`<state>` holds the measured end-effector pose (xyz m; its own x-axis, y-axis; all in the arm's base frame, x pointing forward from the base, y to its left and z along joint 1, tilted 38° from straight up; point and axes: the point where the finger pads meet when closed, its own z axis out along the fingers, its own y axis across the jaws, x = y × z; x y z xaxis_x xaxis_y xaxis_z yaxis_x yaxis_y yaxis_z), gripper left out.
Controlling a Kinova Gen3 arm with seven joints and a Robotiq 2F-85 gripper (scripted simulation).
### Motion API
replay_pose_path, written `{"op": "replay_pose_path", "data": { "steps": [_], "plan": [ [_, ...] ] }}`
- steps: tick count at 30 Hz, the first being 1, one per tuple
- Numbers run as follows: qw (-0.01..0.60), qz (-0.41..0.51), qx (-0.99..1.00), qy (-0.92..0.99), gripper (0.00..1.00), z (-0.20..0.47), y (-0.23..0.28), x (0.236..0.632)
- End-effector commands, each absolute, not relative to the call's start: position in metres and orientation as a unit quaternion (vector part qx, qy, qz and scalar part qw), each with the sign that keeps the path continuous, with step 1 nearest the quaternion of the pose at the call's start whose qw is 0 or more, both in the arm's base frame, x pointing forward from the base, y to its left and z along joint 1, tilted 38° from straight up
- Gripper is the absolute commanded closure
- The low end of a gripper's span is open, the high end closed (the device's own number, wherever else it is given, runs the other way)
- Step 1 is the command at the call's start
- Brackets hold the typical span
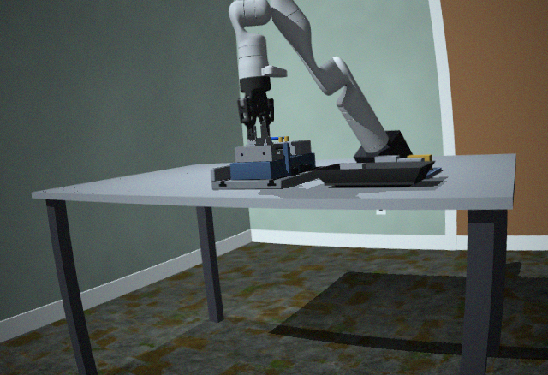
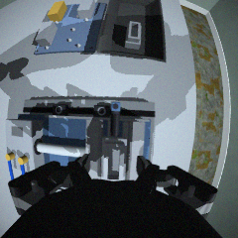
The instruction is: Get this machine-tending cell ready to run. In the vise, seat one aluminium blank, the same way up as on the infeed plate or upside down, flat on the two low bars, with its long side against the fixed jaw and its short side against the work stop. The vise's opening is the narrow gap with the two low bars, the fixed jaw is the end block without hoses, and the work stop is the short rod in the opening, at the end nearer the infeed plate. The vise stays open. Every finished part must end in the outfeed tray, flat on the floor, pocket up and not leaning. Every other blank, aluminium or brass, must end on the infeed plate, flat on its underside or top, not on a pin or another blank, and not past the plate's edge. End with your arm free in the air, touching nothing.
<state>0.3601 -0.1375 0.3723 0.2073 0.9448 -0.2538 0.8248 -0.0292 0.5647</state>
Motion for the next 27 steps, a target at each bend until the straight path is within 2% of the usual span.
{"op": "replay_pose_path", "data": {
  "steps": [1, 17, 18, 27],
  "plan": [
    [0.314, 0.096, 0.711, 0.622, 0.33, 0.3728, -0.1374, 0.3601],
    [0.314, 0.096, 0.711, 0.622, 0.33, 0.3728, -0.1374, 0.3601],
    [0.314, 0.096, 0.711, 0.622, 1.0, 0.3728, -0.1374, 0.3601],
    [0.314, 0.096, 0.711, 0.622, 1.0, 0.3728, -0.1374, 0.3601]
  ]
}}
